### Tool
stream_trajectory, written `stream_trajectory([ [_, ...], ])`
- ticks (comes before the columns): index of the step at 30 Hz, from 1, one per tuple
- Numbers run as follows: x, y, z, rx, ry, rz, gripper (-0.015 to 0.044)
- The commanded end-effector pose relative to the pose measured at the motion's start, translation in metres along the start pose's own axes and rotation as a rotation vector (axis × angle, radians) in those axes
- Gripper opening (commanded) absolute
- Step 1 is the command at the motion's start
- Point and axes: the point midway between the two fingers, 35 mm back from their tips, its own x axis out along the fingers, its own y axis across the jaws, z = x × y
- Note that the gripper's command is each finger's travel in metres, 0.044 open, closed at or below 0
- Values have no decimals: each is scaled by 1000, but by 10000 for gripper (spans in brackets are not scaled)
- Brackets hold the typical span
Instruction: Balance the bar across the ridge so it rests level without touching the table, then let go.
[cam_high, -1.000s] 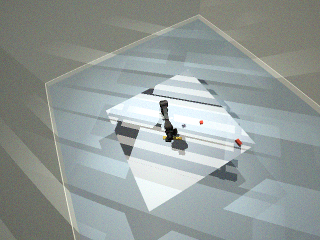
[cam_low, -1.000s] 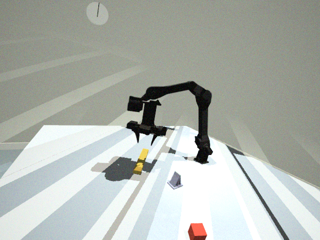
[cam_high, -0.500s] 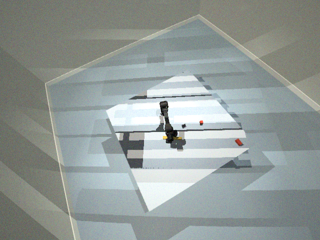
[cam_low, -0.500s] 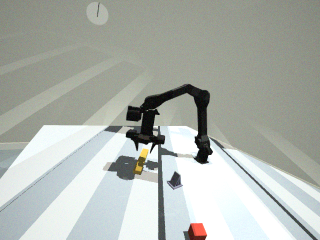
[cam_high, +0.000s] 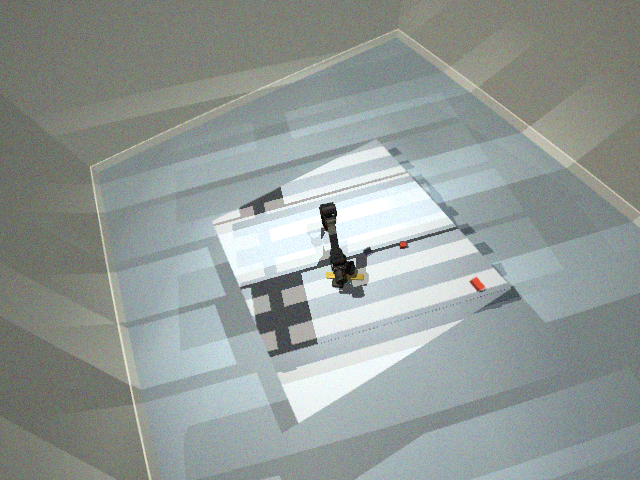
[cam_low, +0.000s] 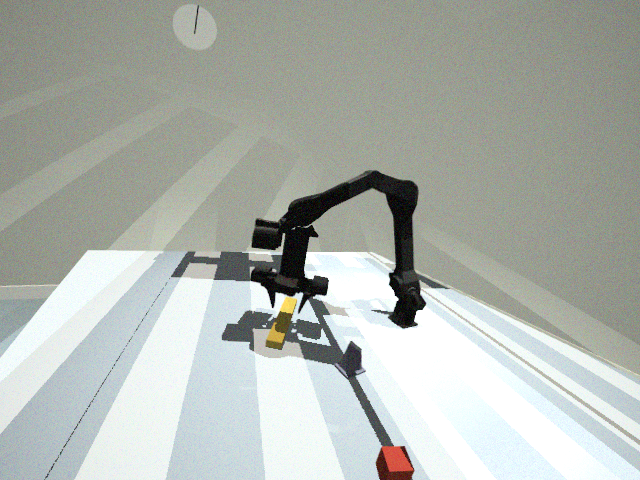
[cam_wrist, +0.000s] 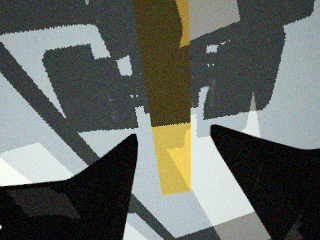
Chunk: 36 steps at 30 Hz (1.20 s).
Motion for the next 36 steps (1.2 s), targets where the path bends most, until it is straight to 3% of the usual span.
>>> stream_trajectory([
  [1,10,1,0,-6,-1,10,315],
  [19,11,1,0,-6,-1,10,315],
  [26,10,1,0,0,2,9,131],
  [33,10,1,0,0,2,9,85],
  [36,7,1,0,0,2,9,6],
])
